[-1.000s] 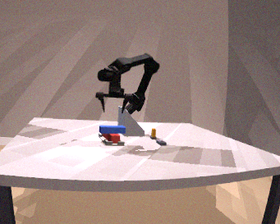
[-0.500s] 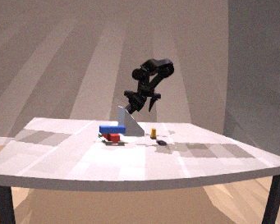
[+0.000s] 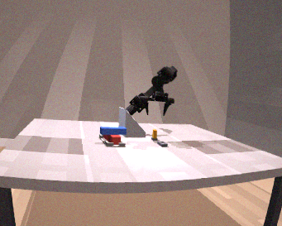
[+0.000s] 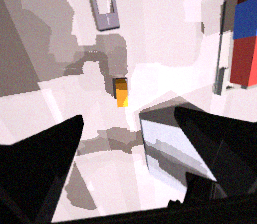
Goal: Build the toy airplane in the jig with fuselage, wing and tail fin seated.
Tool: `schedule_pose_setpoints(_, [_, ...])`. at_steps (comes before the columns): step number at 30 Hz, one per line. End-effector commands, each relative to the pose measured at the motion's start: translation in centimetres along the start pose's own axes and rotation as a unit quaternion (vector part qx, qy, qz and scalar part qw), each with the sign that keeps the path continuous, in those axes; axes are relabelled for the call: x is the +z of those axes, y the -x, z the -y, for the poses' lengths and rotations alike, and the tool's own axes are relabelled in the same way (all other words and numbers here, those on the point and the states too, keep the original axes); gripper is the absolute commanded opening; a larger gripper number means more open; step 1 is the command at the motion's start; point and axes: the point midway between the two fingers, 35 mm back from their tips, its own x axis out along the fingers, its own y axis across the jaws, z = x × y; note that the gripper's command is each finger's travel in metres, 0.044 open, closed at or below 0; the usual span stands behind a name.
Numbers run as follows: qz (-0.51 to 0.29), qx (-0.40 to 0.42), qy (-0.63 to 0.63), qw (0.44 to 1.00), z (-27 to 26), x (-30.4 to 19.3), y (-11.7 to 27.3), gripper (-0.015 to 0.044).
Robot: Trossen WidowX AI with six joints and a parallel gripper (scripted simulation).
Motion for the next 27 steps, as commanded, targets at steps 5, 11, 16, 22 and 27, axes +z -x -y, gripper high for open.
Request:
schedule_pose_setpoints(5, [-0.002, 0.005, 0.000, 1.000, -0.4, -0.5, -5.2, 0.0440])
schedule_pose_setpoints(11, [-0.002, 0.005, 0.000, 1.000, -0.4, -0.5, -6.4, 0.0440])
schedule_pose_setpoints(16, [-0.002, 0.005, 0.000, 1.000, -0.4, -0.5, -7.0, 0.0440])
schedule_pose_setpoints(22, [-0.002, 0.004, 0.000, 1.000, -0.4, -0.4, -7.9, 0.0440])
schedule_pose_setpoints(27, [-0.002, 0.004, 0.000, 1.000, -0.4, -0.3, -8.7, 0.0440])
